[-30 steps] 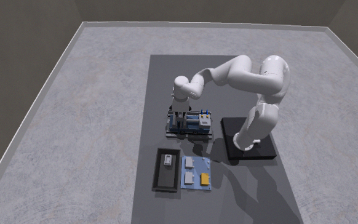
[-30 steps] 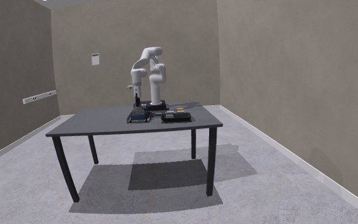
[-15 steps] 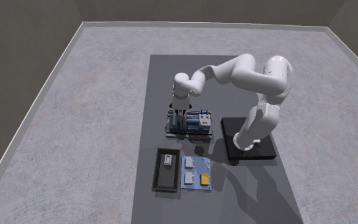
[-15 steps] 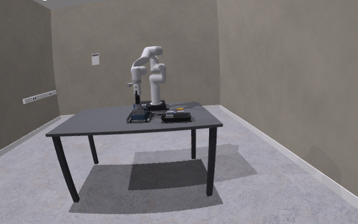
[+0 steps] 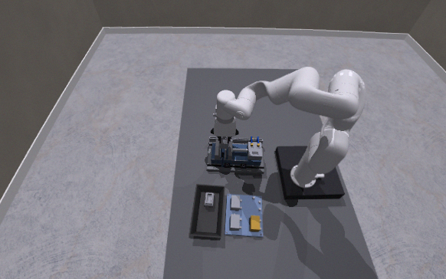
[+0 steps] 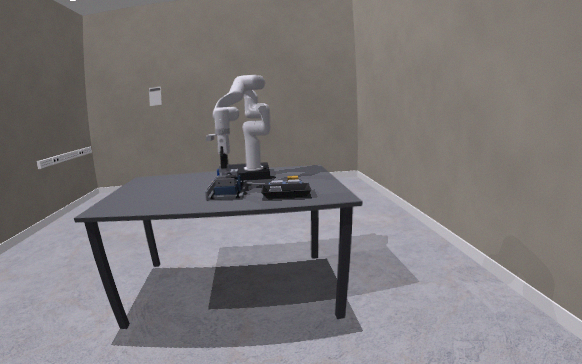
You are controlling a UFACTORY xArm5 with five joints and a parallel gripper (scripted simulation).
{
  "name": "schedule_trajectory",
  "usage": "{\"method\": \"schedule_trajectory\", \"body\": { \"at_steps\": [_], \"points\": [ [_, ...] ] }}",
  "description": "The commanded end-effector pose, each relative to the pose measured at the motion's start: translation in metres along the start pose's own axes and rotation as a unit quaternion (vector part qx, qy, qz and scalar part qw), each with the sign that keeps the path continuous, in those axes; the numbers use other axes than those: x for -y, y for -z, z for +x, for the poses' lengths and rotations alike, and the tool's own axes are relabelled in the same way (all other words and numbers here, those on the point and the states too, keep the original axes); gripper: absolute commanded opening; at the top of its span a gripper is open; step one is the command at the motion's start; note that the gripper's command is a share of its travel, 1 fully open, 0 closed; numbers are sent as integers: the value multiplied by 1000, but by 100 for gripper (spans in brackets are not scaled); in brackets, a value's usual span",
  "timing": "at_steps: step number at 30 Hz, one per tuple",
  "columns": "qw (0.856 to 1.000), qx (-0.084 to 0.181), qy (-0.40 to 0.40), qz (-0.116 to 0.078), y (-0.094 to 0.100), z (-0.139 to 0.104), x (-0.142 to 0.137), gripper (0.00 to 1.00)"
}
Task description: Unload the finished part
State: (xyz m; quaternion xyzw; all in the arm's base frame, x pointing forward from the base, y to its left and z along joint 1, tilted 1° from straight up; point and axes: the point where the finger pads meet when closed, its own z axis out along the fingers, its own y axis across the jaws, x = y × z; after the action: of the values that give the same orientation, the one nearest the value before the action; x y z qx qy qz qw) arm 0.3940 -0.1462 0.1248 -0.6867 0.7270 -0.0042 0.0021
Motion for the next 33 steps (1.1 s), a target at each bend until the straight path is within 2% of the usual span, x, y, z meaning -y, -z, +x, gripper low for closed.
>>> {"method": "schedule_trajectory", "body": {
  "at_steps": [1,4,6,11,15,19,21,22,25,32,33],
  "points": [
    [1000,0,0,2,2,-13,10,0],
    [1000,0,-1,2,2,-20,14,0],
    [1000,0,-1,2,3,-38,24,0],
    [1000,1,-4,3,5,-106,53,0],
    [1000,2,-6,3,5,-155,61,0],
    [1000,3,-9,3,6,-205,64,0],
    [1000,3,-9,3,6,-205,64,0],
    [1000,4,-9,3,5,-242,67,0],
    [1000,4,-11,3,5,-271,64,0],
    [1000,5,-12,2,4,-360,59,0],
    [1000,5,-12,2,4,-361,59,0]
  ]
}}
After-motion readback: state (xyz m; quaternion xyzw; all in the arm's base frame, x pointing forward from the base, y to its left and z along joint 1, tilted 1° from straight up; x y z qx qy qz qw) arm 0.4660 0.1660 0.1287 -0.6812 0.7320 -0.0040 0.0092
